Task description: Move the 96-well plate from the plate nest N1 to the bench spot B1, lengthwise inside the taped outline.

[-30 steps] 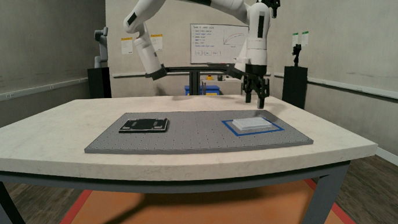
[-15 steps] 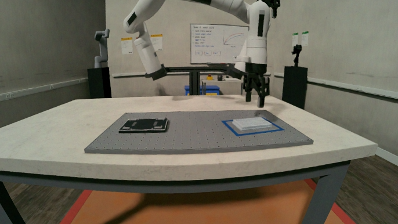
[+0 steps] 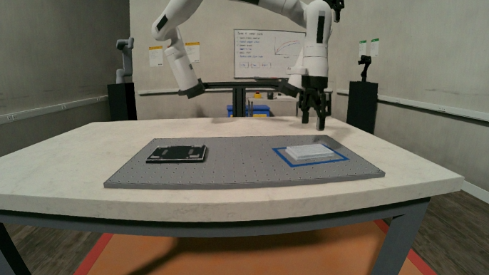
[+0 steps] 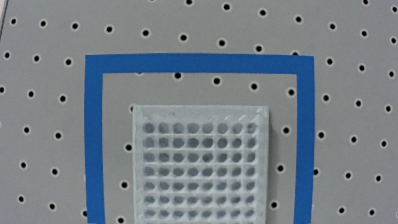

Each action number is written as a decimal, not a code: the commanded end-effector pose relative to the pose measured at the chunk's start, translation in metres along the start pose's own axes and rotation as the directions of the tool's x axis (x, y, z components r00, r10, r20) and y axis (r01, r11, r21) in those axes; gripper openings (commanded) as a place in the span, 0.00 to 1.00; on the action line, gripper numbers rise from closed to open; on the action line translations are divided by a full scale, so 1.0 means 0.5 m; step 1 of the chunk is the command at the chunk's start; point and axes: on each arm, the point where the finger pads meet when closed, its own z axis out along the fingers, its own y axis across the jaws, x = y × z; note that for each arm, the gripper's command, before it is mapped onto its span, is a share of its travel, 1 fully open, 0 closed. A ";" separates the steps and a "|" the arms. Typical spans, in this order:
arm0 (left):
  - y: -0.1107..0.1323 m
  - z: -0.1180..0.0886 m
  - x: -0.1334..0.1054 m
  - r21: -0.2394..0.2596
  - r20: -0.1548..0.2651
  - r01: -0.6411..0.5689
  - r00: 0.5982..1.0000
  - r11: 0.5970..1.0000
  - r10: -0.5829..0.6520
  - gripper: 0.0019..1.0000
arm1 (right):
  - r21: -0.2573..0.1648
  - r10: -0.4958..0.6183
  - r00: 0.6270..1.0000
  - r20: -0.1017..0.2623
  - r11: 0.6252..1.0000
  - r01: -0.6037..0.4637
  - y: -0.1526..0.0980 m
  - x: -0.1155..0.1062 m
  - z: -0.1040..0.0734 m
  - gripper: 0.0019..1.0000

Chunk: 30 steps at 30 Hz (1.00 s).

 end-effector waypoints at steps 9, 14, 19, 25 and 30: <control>0.000 -0.001 0.000 -0.001 0.000 0.000 1.000 1.000 0.000 1.00 | 0.002 0.000 1.000 0.002 1.000 0.000 -0.001 -0.001 -0.011 1.00; 0.000 -0.001 0.000 -0.001 0.000 0.000 1.000 1.000 0.000 1.00 | 0.002 0.000 1.000 0.002 1.000 0.000 -0.001 -0.001 -0.013 1.00; 0.000 -0.001 0.000 -0.001 0.000 0.000 1.000 1.000 0.000 1.00 | 0.002 0.000 1.000 0.002 1.000 0.000 -0.001 -0.001 -0.016 1.00; 0.000 -0.001 0.000 -0.001 0.000 0.000 1.000 1.000 0.000 1.00 | 0.002 0.000 1.000 0.002 1.000 0.000 -0.001 -0.001 -0.020 1.00; 0.000 -0.001 0.000 -0.001 0.000 0.000 1.000 1.000 0.000 1.00 | 0.002 0.000 1.000 0.002 1.000 0.000 -0.001 -0.001 -0.022 1.00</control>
